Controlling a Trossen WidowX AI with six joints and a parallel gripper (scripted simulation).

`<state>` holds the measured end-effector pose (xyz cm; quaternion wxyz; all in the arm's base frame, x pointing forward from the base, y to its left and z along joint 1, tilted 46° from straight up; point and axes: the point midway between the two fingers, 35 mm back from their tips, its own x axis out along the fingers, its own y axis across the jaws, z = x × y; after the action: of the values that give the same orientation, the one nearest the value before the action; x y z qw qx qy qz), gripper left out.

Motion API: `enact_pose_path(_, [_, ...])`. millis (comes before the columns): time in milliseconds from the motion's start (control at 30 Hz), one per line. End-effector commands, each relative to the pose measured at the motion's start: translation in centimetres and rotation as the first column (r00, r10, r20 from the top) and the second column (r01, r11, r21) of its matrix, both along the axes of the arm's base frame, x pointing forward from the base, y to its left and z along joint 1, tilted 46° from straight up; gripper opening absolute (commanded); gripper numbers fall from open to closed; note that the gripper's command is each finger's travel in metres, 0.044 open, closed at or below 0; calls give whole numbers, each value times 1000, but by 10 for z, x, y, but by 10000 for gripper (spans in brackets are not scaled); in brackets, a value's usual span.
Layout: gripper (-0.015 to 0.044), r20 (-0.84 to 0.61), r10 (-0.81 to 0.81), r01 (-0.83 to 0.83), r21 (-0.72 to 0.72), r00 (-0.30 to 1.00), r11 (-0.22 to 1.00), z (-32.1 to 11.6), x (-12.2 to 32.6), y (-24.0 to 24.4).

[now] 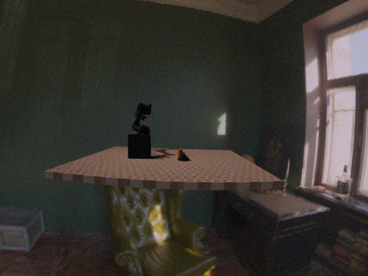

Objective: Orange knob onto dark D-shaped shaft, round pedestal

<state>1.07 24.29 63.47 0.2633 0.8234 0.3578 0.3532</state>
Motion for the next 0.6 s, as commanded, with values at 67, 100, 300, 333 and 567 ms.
enact_pose_path(67, [440,-17,20,-19,45,1000,999,6,3,-10])
enact_pose_path(100, [440,-38,46,-42,101,998,994,14,6,-23])
enact_pose_path(300, [440,-213,224,-104,465,951,879,49,39,-105])
enact_pose_path(333, [440,-236,259,-103,520,937,848,53,46,-119])
enact_pose_path(567, [440,-335,580,-32,847,742,531,54,115,-216])
